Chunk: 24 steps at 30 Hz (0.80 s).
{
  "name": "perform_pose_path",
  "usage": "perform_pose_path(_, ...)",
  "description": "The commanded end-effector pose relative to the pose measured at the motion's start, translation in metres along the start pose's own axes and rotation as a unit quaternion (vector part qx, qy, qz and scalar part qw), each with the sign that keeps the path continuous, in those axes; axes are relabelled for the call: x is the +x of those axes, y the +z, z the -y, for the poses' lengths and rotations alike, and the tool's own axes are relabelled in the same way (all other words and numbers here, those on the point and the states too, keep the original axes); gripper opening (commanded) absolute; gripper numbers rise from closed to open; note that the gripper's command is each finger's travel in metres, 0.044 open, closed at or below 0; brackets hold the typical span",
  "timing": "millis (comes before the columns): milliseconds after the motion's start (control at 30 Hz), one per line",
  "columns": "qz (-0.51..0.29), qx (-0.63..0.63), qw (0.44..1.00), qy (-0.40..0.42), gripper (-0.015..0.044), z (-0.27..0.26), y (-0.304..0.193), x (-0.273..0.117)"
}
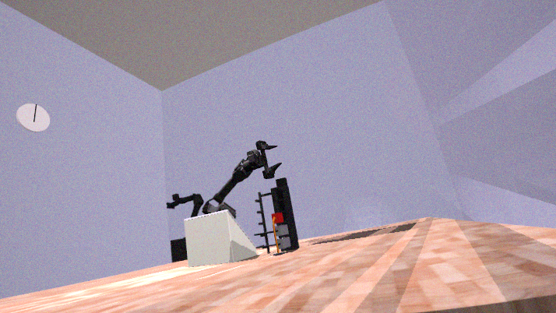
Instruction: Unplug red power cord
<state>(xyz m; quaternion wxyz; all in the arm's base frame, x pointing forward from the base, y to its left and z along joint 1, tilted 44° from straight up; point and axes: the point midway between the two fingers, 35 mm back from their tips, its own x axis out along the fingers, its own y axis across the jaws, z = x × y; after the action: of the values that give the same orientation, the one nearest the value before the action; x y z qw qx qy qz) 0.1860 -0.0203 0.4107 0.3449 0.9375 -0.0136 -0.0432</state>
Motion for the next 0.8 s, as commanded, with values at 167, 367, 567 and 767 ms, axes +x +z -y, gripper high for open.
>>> perform_pose_path(167, 0.051, -0.059, 0.995, -0.058, 0.0243, 0.008, 0.025, 0.037)
perform_pose_path(367, 0.120, -0.157, 0.963, -0.182, 0.0160, 0.023, 0.087, 0.099)
perform_pose_path(567, 0.140, -0.216, 0.911, -0.323, 0.0160, 0.052, 0.159, 0.142)
perform_pose_path(767, 0.103, -0.215, 0.829, -0.506, 0.0160, 0.118, 0.225, 0.151)
